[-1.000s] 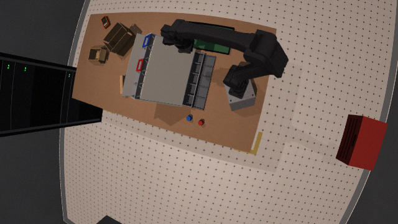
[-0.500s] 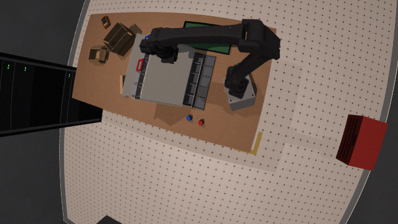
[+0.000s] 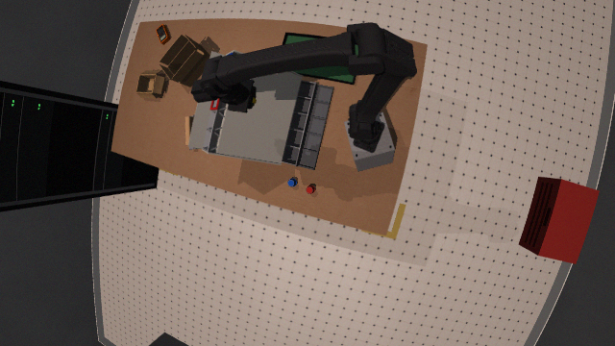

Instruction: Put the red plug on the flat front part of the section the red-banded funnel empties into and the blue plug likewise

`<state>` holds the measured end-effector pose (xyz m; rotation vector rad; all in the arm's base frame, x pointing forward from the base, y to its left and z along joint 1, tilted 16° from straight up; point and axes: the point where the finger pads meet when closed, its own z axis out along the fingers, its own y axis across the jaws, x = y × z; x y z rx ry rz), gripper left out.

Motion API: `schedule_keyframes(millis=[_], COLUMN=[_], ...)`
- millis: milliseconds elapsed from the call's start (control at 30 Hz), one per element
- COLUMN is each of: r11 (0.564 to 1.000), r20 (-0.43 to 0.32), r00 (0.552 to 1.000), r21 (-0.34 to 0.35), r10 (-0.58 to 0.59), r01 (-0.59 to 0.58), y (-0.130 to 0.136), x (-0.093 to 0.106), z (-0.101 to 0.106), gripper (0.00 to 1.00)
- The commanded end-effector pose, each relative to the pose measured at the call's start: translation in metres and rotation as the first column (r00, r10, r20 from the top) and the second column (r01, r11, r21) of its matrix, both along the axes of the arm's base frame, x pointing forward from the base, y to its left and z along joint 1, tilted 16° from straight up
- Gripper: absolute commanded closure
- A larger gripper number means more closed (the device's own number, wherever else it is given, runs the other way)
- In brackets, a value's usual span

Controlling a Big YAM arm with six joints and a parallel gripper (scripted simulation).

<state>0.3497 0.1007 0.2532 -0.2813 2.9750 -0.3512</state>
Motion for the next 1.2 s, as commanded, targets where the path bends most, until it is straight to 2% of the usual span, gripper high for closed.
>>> schedule_keyframes(millis=[0, 200, 500, 667, 933, 1000, 1167], r11=[1.000, 0.999, 0.999, 0.999, 0.999, 0.999, 0.999], r20=[0.045, 0.058, 0.044, 0.042, 0.044, 0.044, 0.037], r00=[0.999, 0.998, 0.999, 0.999, 0.999, 0.999, 0.999], r21=[0.019, 0.026, 0.020, 0.019, 0.019, 0.019, 0.017], r10=[-0.023, -0.023, -0.026, -0.026, -0.028, -0.028, -0.028], r01=[0.022, 0.021, 0.025, 0.026, 0.027, 0.027, 0.027], y=[0.016, 0.022, 0.022, 0.021, 0.020, 0.020, 0.024], x=[0.012, 0.012, 0.011, 0.018, 0.044, 0.044, 0.068], z=[0.026, 0.035, 0.030, 0.030, 0.033, 0.033, 0.035], gripper=[1.00, 1.00, 1.00, 1.00, 1.00, 1.00, 1.00])
